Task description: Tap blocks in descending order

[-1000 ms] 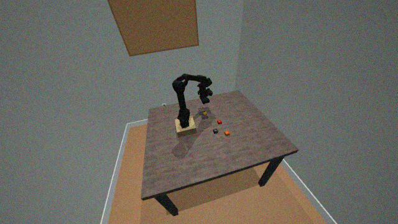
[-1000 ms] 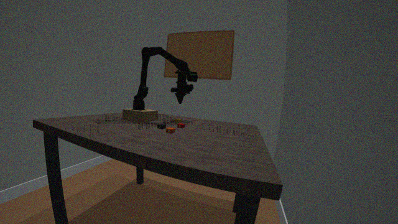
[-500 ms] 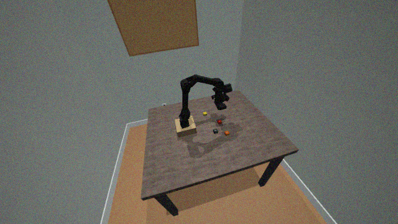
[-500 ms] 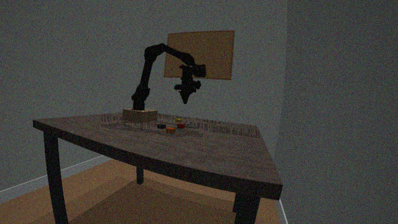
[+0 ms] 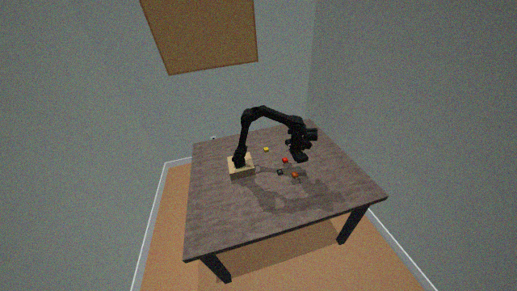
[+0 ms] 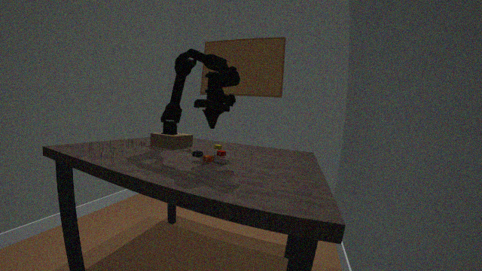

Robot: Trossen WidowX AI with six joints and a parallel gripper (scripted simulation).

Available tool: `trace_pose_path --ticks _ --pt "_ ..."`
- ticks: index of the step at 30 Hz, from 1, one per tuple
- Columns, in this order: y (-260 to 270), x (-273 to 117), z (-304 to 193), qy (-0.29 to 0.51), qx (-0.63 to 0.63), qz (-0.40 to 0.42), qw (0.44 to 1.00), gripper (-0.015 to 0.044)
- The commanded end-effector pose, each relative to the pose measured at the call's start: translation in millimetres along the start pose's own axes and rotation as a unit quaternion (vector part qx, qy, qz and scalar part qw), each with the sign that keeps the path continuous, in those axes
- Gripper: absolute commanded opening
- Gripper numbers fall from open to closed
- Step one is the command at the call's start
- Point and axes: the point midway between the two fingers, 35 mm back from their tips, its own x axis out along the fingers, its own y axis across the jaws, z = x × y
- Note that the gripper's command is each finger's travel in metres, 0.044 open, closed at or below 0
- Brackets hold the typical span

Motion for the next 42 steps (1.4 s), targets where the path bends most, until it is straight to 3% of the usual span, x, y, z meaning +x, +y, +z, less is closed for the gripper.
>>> trace_pose_path --ticks 1,5,29,38,42 --pt "-2.7 40.4 0.5 0.007 -0.005 0.004 1.0 0.002" --pt "-1.2 80.3 -2.9 0.007 -0.005 0.004 1.0 0.002" --pt "-1.0 109.4 -3.4 0.007 -0.005 0.004 1.0 0.002" --pt "-0.9 110.4 -3.5 0.007 -0.005 0.004 1.0 0.002" --pt "-1.2 80.3 -2.9 0.007 -0.005 0.004 1.0 0.002"
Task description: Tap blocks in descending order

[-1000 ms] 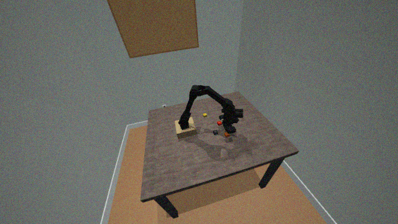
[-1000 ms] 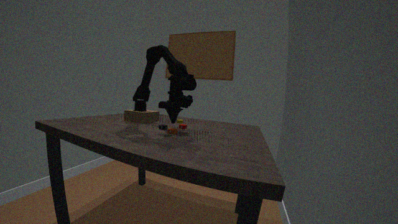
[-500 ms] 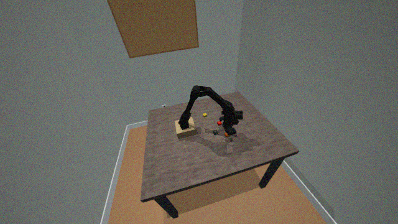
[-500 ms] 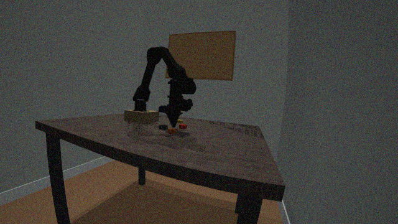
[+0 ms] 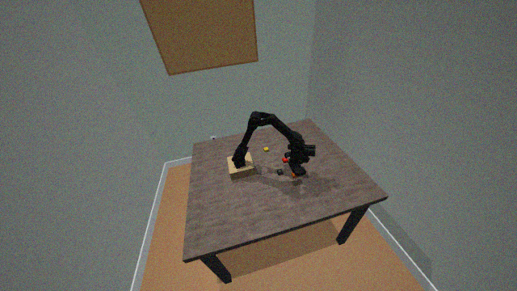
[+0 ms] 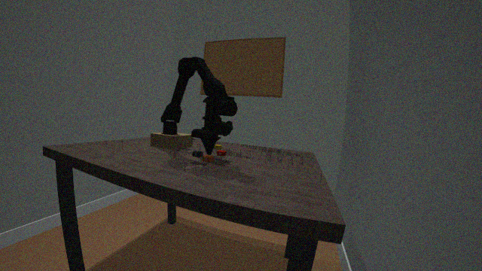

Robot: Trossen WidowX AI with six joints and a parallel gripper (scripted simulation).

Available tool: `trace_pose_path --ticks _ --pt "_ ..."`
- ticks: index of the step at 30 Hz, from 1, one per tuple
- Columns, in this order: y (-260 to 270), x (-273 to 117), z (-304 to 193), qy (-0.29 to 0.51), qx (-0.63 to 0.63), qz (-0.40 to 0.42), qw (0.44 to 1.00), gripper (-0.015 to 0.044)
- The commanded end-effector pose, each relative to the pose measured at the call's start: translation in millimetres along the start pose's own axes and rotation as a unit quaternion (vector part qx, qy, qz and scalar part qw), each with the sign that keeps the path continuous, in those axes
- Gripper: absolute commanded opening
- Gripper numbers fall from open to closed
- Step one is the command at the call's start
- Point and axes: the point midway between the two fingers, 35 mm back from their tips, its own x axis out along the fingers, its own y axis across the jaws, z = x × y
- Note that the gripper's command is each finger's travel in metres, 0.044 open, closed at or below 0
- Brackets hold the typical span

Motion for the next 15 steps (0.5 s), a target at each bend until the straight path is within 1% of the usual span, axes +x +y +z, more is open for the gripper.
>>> trace_pose_path --ticks 1,5,9,15 --pt "-0.9 -21.2 2.2 -0.008 -0.001 -0.003 1.0 0.002" --pt "-0.9 -21.2 2.2 -0.008 -0.001 -0.003 1.0 0.002" --pt "19.6 -26.3 8.7 -0.01 -0.003 -0.005 1.0 0.0125" --pt "110.8 -48.4 21.2 -0.02 -0.011 -0.012 1.0 0.0283"
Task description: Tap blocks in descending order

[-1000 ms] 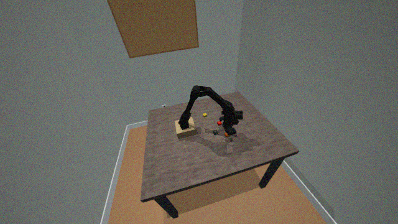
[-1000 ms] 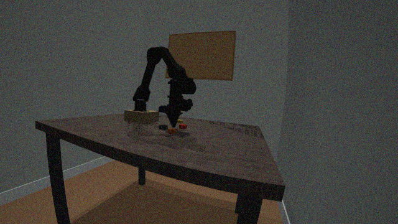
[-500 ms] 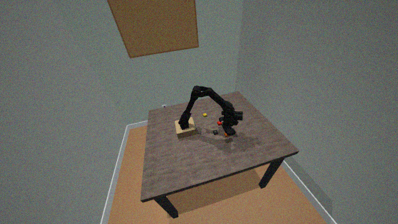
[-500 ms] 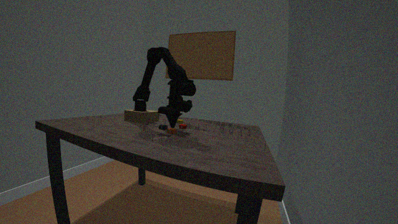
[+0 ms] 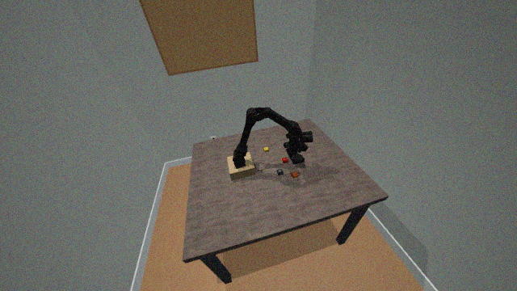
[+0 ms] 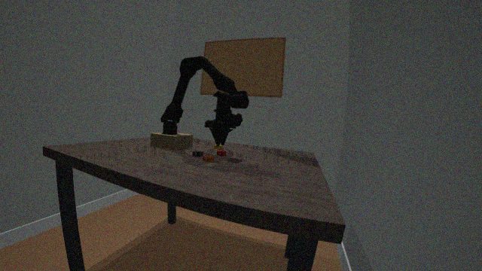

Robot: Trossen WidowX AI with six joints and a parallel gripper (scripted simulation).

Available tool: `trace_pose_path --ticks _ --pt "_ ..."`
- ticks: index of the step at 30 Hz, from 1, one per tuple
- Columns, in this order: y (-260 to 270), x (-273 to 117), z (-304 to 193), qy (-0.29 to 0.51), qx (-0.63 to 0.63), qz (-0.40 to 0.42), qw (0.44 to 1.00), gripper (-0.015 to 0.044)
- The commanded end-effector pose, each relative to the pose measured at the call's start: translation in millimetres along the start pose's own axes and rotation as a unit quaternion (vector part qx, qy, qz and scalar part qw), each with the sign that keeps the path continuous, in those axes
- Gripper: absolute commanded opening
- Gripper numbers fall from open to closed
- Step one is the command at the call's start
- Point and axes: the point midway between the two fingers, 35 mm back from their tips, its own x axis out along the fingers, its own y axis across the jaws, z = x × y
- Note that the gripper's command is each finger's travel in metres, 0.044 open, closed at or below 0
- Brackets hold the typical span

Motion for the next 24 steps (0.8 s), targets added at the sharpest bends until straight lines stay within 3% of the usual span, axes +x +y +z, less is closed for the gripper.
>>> trace_pose_path --ticks 1,5,15,24 --pt "64.6 -20.5 4.1 -0.014 -0.011 -0.005 1.0 0.0309" --pt "125.9 -34.3 -5.0 -0.012 -0.009 0.003 1.0 0.04" --pt "260.3 -69.9 -76.4 0.0 -0.002 0.018 1.0 0.04" --pt "281.6 -77.0 -97.9 0.004 -0.001 0.019 1.0 0.04"
